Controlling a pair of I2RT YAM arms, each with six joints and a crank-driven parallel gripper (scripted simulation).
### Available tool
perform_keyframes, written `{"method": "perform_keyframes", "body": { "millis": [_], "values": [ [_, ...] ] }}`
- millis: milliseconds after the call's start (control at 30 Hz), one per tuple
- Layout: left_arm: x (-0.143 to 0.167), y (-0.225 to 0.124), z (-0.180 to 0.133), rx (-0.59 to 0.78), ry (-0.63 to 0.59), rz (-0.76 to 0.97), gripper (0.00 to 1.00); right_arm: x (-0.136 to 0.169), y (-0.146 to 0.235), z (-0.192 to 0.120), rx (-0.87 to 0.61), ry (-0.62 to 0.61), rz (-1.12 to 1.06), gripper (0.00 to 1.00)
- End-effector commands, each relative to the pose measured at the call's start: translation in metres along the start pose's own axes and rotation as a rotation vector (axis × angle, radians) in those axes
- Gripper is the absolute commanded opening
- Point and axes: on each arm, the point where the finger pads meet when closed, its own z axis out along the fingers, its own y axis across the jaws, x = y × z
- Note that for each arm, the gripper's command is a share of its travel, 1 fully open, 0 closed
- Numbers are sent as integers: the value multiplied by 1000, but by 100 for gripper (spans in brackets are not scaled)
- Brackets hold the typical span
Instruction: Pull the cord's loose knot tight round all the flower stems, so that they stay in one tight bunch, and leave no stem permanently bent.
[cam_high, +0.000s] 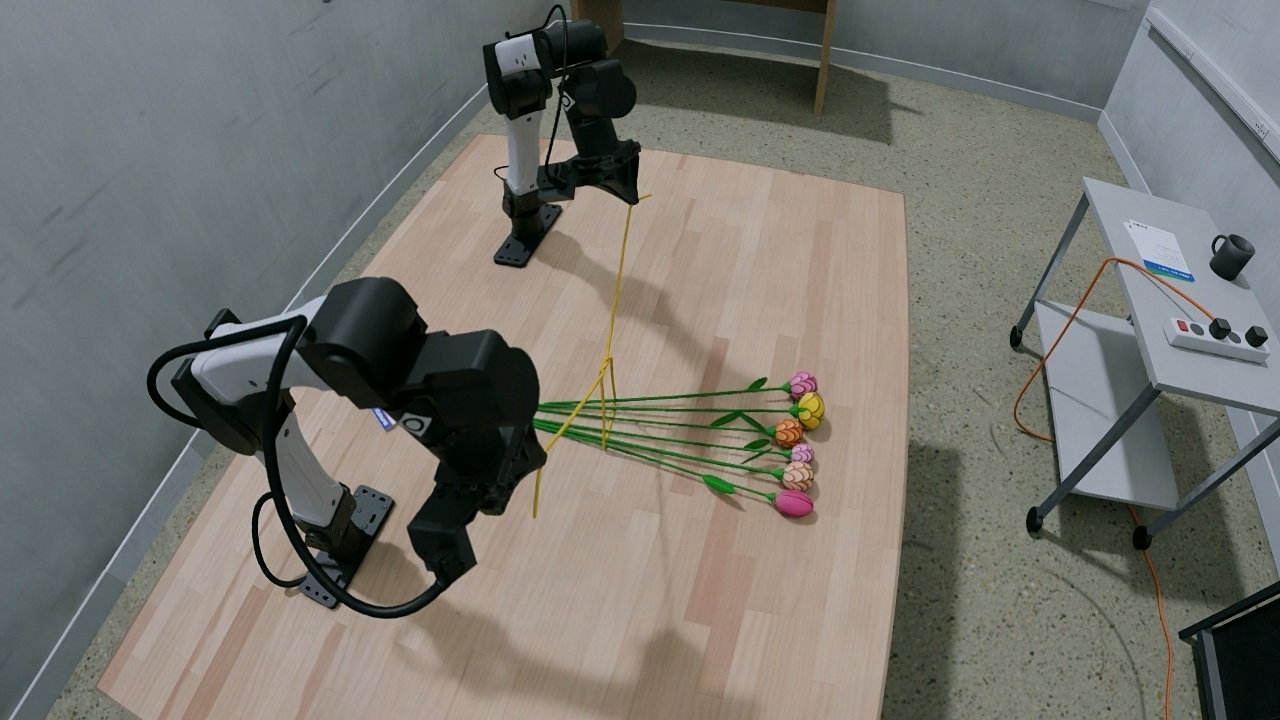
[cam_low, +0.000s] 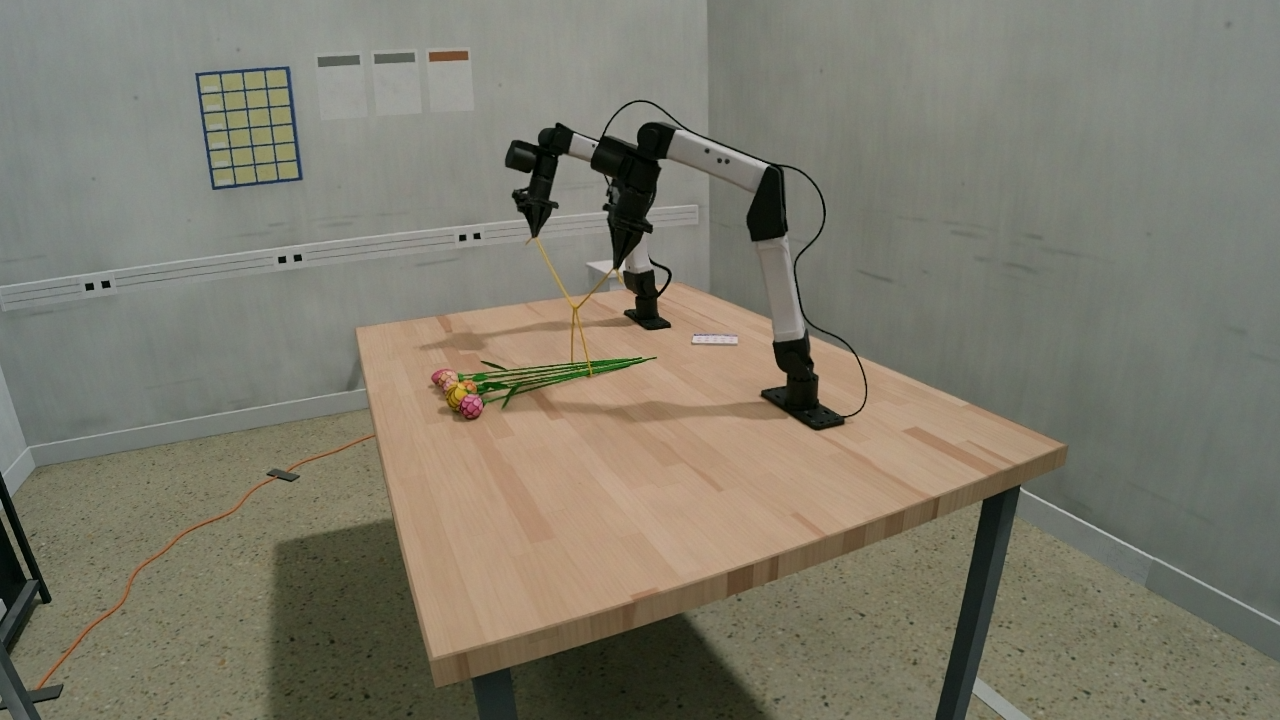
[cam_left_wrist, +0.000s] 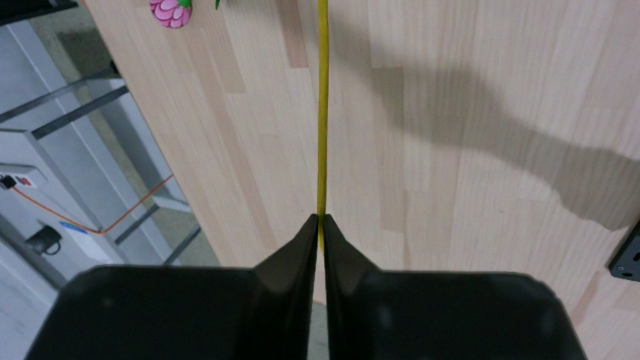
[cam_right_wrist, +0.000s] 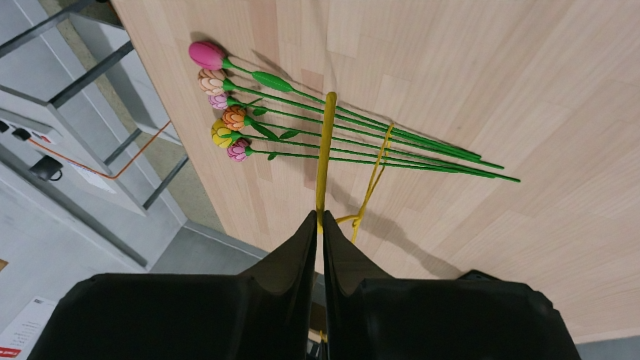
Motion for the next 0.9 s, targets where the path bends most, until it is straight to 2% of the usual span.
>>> {"method": "perform_keyframes", "body": {
  "millis": [0,333,867],
  "values": [
    [10,-2,-18,-30,-26,-3,0,-8,-1,-14,-32,7,-8,0],
    [31,-7,-23,-22,-22,-3,0,-31,1,-8,-18,7,-6,0],
    [92,-22,-38,-22,-20,-2,0,-98,4,-13,-52,4,-5,0]
  ]
}}
